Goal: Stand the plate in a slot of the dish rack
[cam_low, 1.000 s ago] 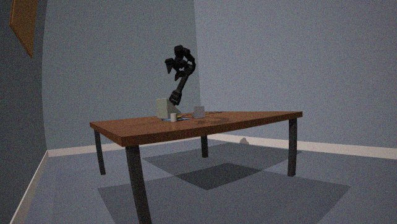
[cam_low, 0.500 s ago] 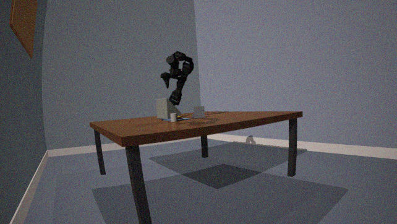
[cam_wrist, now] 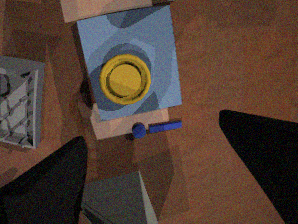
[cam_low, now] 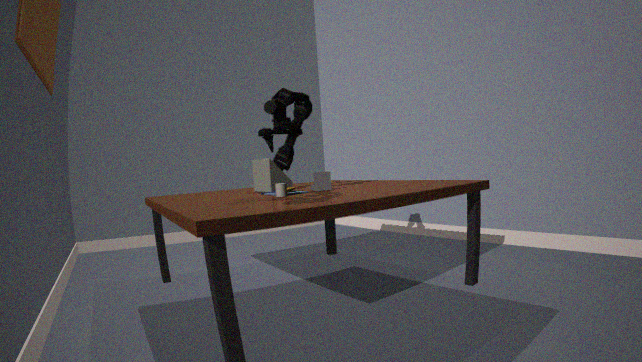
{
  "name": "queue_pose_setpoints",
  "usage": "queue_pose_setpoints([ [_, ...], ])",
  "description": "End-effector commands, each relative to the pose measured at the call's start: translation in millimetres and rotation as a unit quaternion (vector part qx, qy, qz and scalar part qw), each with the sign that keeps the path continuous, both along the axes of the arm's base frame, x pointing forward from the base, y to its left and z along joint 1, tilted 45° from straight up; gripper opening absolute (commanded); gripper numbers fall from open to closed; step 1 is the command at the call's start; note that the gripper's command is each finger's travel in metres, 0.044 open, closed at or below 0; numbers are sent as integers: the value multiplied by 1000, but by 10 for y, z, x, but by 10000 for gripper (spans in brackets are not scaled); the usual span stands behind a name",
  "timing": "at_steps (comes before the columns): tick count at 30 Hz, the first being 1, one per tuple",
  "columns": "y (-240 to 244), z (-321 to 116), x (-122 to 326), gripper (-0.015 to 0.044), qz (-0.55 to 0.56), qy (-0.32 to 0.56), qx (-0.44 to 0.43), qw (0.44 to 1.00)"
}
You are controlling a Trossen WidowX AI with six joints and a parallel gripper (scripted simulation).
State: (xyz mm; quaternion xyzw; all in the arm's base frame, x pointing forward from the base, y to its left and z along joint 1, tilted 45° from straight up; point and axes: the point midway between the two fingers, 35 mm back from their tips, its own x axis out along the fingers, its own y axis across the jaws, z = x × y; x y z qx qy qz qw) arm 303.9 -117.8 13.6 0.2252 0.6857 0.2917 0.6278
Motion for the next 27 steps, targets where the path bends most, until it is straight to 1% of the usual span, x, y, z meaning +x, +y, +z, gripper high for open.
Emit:
queue_pose_setpoints([
  [1,326,-294,-2,400,2,7,5,1000],
  [4,653,-583,-51,400,3,7,7,1000],
  [6,788,-691,-90,400,3,7,8,1000],
  [27,980,-866,-117,400,3,7,8,1000],
])
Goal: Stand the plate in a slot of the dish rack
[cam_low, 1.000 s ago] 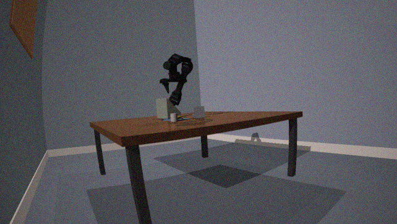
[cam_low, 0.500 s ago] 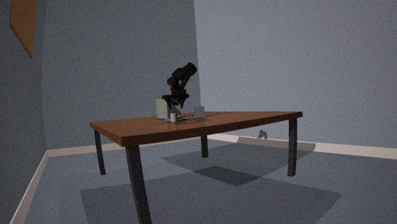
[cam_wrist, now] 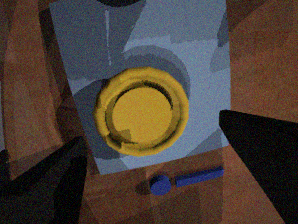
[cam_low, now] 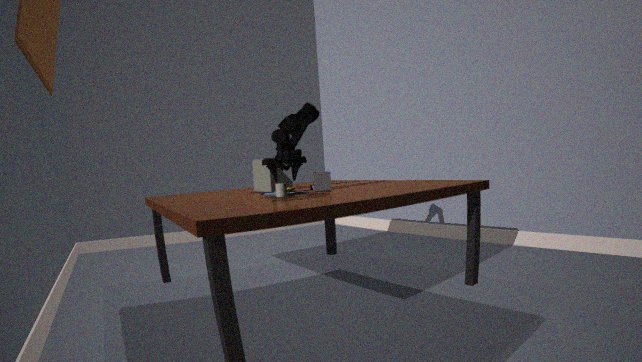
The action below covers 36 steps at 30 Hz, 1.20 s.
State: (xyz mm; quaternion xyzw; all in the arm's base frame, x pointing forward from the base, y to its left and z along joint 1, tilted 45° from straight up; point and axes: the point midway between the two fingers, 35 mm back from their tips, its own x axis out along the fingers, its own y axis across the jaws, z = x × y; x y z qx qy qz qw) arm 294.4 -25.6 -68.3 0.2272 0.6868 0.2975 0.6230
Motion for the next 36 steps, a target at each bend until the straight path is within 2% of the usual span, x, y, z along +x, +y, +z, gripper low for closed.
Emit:
queue_pose_setpoints([
  [1,70,-58,-23,400,-1,3,2,1000],
  [32,325,-279,-90,392,-1,4,4,1000],
  [36,325,-279,-90,365,-1,4,4,1000],
])
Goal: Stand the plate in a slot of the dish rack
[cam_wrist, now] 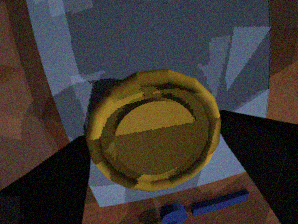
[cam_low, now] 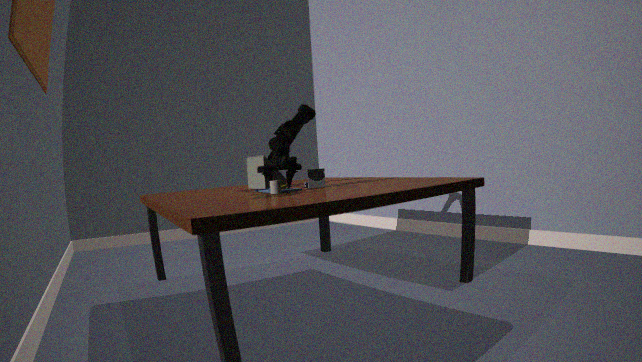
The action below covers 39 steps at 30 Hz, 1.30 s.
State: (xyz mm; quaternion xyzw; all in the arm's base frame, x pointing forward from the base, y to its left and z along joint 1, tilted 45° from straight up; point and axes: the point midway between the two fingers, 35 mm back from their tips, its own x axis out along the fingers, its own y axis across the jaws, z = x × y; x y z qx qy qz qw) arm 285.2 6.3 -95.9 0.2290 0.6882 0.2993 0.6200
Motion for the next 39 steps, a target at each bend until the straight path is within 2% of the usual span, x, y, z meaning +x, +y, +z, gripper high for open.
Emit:
queue_pose_setpoints([
  [1,6,-3,1,359,-2,1,1,1000],
  [7,6,-3,1,319,-2,1,1,1000],
  [19,-414,321,150,4,-6,-8,-12,1000],
  [39,-994,898,280,0,-2,0,-3,1000],
])
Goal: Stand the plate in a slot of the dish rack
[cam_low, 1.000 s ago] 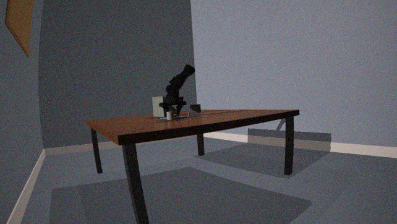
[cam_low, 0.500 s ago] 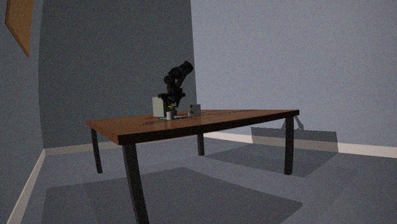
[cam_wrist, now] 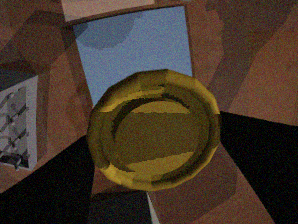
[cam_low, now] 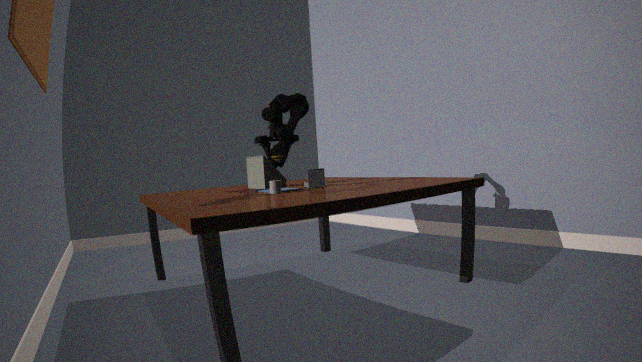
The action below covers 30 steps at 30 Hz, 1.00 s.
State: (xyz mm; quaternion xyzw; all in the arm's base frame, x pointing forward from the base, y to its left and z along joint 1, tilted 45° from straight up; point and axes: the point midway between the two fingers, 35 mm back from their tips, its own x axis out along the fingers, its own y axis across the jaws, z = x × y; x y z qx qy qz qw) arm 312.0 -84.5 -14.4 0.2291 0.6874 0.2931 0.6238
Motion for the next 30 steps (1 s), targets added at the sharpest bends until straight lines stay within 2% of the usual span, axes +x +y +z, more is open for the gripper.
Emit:
queue_pose_setpoints([
  [1,-104,103,18,0,3,2,2,1000],
  [6,-113,157,22,0,-5,10,2,1000],
  [16,143,526,-67,0,-127,125,-21,984],
  [30,516,985,-285,0,-293,282,-48,912],
])
